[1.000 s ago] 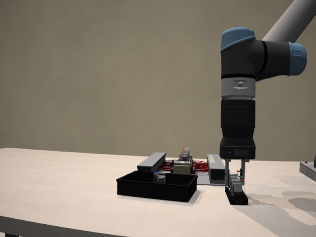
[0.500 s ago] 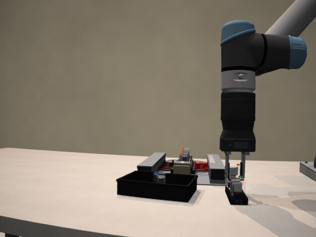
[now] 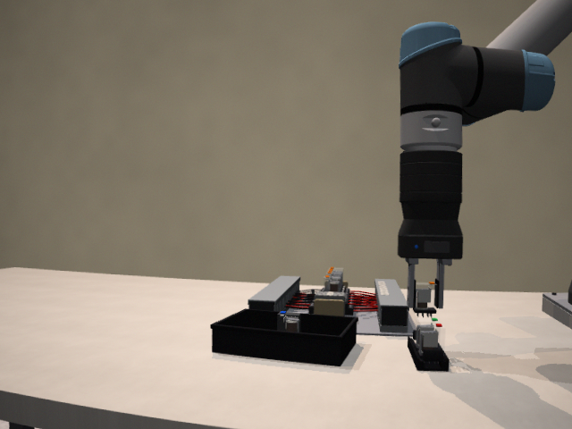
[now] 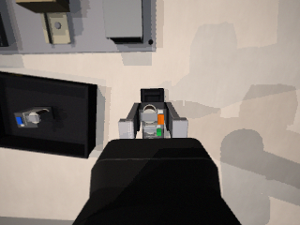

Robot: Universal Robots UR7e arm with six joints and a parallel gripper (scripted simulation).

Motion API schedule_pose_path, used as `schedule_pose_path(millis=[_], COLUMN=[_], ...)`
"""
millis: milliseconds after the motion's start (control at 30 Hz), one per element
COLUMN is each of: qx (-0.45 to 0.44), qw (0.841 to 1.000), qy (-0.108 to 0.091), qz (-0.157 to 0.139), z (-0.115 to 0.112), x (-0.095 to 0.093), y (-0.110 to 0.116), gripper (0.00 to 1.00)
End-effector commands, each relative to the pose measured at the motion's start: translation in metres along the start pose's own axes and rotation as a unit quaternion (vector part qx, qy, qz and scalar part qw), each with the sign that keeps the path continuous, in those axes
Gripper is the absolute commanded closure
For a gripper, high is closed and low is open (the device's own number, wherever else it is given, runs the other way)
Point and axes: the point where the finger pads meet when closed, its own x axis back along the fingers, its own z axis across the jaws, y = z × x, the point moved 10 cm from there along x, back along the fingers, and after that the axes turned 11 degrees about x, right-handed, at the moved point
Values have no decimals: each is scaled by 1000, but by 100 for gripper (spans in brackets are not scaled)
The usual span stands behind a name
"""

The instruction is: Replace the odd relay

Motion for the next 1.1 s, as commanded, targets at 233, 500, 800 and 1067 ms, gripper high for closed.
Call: schedule_pose_path(millis=[233,500,800,1067], qx=[0,0,0,0], qw=[1000,1000,1000,1000], qy=[0,0,0,0], qz=[0,0,0,0], z=[0,0,0,0], x=[20,20,50,50], y=[0,0,0,0], gripper=[100,100,100,100])
